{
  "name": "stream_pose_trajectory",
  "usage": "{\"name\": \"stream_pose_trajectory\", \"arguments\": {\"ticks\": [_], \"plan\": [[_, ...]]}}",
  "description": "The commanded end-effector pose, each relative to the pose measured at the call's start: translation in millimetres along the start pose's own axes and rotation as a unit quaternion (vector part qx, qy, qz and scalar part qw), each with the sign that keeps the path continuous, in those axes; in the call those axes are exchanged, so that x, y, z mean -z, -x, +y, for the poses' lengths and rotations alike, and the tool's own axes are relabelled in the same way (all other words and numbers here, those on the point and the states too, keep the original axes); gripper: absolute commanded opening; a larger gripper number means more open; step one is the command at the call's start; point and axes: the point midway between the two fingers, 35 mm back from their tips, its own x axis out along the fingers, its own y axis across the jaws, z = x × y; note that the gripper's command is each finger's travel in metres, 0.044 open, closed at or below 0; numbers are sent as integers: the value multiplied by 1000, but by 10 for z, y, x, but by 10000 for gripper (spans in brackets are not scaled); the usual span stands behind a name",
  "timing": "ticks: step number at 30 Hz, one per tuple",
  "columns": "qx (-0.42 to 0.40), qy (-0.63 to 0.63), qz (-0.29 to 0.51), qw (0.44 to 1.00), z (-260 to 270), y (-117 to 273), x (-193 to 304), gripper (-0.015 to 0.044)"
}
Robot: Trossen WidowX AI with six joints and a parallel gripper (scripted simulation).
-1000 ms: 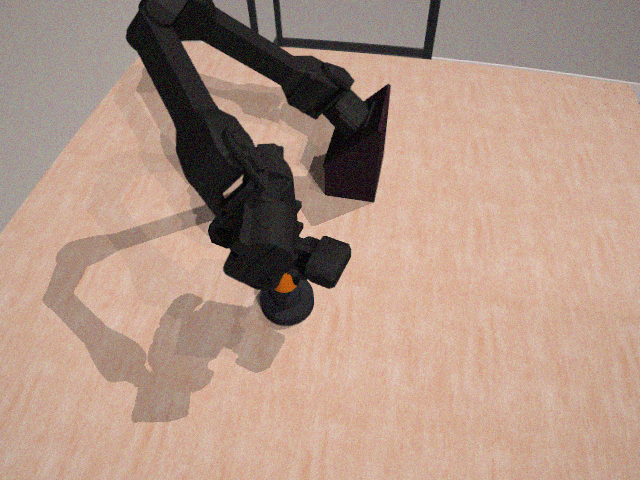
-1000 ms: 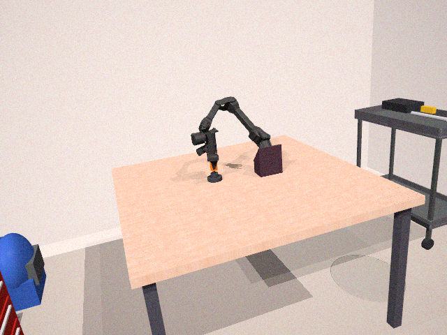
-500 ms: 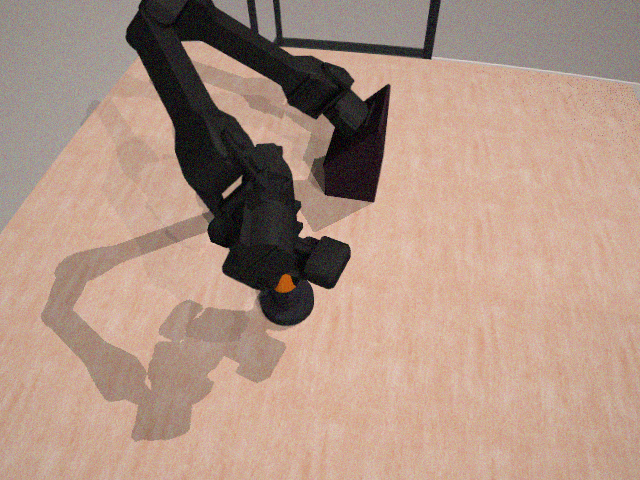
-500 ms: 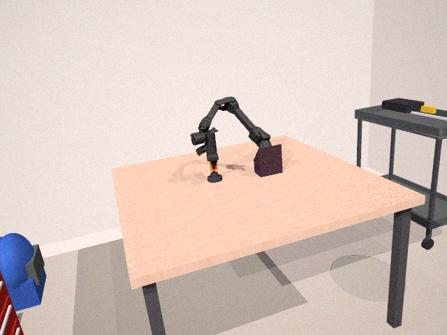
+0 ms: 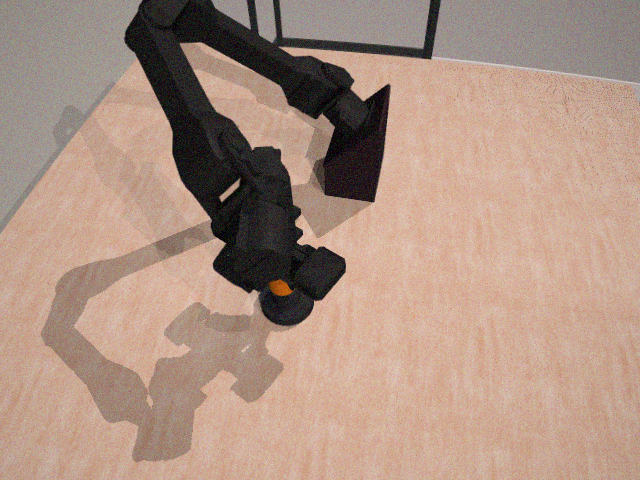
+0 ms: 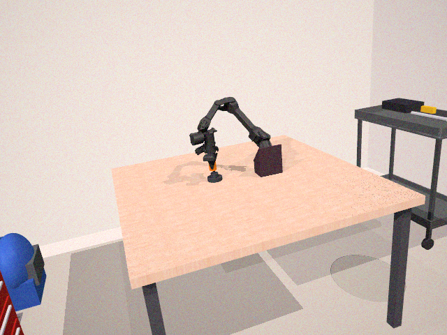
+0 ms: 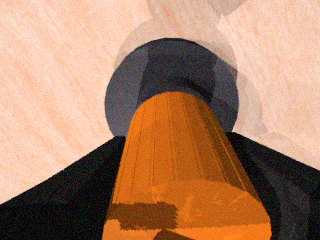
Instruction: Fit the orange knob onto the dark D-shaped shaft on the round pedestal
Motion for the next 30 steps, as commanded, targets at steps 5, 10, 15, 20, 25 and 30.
{"name": "stream_pose_trajectory", "arguments": {"ticks": [5, 10, 15, 20, 25, 30], "plan": [[0, -7, -2, 1000, -1, 1, -4, 0], [0, -7, -2, 1000, -7, 1, 10, 0], [0, -7, -2, 1000, -13, -2, 33, 0], [0, -7, -2, 1000, -17, -8, 61, 0], [0, -7, -2, 1000, -14, -15, 56, 0], [0, -7, -2, 1000, -12, -22, 48, 0]]}}
